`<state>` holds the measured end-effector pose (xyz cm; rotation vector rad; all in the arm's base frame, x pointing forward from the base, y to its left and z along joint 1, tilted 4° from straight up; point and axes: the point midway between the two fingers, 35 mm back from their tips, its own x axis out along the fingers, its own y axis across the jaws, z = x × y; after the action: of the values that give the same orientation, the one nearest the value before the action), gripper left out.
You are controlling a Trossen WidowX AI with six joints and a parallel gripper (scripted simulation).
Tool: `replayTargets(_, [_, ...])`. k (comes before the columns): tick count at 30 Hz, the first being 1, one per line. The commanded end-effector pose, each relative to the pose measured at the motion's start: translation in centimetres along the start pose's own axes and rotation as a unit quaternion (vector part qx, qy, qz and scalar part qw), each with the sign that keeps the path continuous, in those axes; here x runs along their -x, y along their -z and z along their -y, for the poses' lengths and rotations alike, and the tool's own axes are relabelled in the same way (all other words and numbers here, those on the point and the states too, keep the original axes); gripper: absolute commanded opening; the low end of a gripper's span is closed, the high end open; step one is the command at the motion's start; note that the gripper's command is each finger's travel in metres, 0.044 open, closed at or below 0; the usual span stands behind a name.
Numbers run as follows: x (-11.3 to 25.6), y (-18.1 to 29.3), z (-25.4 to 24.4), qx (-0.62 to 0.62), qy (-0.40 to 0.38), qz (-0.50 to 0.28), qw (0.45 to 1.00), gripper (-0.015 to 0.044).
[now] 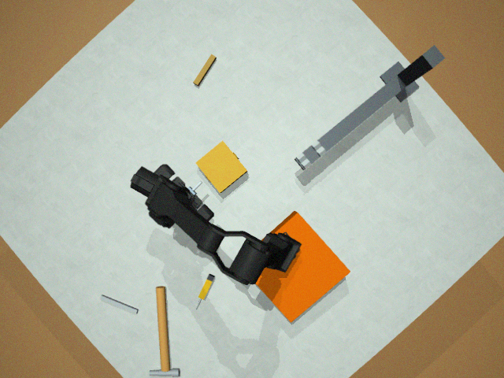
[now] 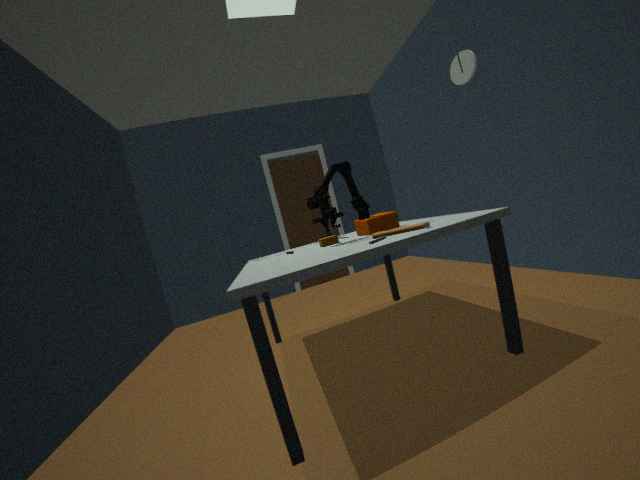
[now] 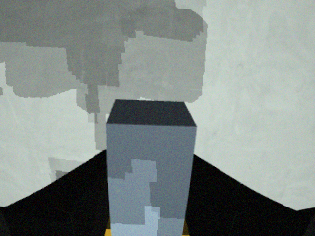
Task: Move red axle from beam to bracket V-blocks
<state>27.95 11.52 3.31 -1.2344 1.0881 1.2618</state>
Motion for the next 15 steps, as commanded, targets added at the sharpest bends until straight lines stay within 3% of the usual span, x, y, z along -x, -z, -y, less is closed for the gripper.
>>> replayTargets(1, [0.1, -0.1, 0.7, 0.005, 0.003, -0.002, 1.0, 0.0])
replayTargets(15, [-1.9, -0.2, 0.8, 0.005, 0.003, -0.002, 1.0, 0.0])
